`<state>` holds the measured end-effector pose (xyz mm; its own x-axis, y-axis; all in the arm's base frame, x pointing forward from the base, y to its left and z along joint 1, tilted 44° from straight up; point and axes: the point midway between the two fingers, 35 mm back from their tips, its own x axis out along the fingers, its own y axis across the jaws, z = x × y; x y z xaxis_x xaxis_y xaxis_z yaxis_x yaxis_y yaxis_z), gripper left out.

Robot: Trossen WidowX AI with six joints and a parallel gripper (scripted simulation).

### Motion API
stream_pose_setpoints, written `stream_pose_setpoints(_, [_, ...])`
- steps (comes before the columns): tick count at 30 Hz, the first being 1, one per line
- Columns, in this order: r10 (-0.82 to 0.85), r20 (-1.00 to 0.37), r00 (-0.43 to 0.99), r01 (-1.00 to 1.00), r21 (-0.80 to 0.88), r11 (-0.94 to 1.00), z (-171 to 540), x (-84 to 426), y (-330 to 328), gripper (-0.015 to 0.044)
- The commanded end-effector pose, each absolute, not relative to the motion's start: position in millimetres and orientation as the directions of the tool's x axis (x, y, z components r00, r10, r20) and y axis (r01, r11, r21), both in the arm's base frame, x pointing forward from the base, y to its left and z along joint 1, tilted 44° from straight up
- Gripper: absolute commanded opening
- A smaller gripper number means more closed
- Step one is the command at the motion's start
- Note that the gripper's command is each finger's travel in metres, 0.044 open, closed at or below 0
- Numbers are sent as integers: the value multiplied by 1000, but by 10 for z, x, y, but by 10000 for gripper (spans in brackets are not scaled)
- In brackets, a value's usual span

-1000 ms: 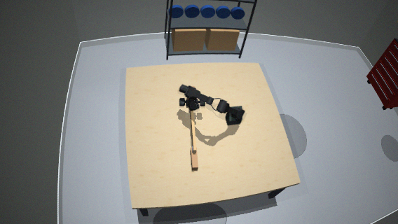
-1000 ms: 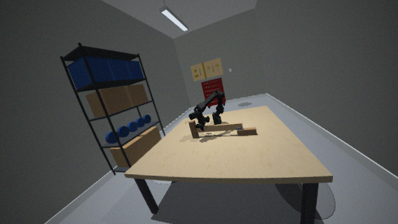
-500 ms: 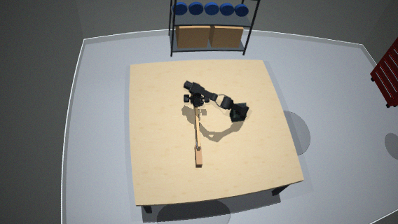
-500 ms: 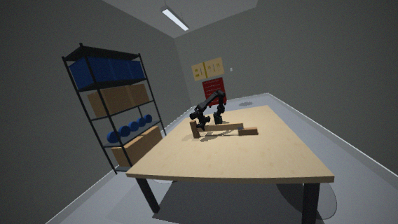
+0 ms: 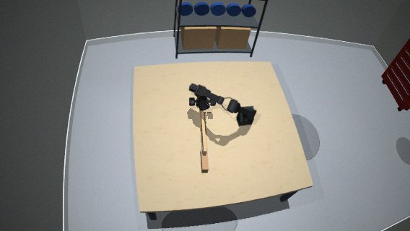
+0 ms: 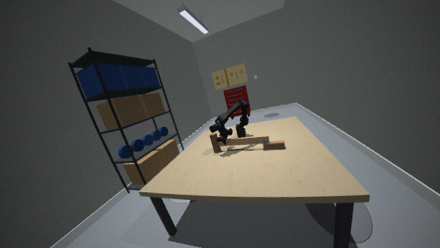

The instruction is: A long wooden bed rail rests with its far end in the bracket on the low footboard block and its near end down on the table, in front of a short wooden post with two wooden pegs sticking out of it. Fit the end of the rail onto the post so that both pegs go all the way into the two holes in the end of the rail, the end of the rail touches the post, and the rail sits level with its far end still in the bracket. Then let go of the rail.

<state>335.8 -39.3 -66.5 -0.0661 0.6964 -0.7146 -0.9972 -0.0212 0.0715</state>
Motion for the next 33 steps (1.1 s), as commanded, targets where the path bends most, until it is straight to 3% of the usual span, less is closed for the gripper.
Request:
stream_pose_setpoints(1, [689, -723, -53, -998, 61, -12, -640, 3377, -444, 0])
stream_pose_setpoints(33, [689, -722, -53, -998, 61, -12, -608, 3379, -405, 0])
